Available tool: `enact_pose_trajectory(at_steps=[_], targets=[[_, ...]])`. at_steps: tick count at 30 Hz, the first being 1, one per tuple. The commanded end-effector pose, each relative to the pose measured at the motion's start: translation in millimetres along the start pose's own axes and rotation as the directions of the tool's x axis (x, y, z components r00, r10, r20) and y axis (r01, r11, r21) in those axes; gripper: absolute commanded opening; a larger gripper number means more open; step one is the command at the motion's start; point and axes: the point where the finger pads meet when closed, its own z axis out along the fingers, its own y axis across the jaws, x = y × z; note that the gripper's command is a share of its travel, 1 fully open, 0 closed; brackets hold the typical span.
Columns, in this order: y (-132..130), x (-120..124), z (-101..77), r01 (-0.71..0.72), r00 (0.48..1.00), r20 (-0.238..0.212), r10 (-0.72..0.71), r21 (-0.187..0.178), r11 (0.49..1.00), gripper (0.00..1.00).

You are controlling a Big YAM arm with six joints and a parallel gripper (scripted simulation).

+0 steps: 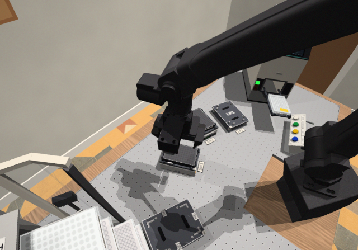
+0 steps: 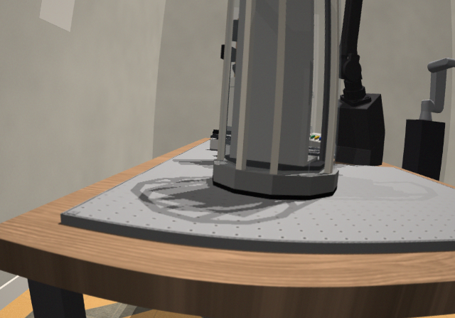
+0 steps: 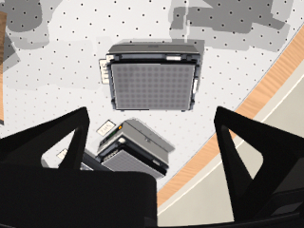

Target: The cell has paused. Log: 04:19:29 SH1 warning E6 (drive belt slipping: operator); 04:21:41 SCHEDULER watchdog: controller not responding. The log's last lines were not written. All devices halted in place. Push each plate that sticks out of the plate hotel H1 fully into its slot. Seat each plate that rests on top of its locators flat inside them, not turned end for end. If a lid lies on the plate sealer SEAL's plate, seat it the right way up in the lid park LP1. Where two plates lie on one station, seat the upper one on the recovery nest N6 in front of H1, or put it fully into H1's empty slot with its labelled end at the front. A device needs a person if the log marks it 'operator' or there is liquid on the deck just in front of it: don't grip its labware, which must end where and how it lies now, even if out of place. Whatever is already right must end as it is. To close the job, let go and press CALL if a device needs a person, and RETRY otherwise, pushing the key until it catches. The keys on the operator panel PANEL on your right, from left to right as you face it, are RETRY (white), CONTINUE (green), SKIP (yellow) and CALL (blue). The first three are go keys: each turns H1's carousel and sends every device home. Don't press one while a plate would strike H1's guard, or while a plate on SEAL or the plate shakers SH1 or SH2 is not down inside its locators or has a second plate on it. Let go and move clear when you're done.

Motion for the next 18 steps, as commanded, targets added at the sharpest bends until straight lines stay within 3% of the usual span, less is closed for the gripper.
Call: enact_pose_trajectory(at_steps=[1,11,12,14,18], targets=[[-1.6,-2.6,10.8,-0.002,1.000,0.000,0.002,0.005,1.000,1.00],[-1.3,-2.8,32.2,-0.002,1.000,0.000,0.002,0.005,1.000,1.00],[-6.1,2.0,22.3,-0.011,1.000,-0.010,0.011,0.039,0.999,1.00],[-1.2,-0.8,39.9,-0.007,1.000,-0.002,0.007,0.005,1.000,1.00],[-1.0,-2.9,51.0,-0.002,1.000,0.000,0.002,0.005,1.000,1.00]])
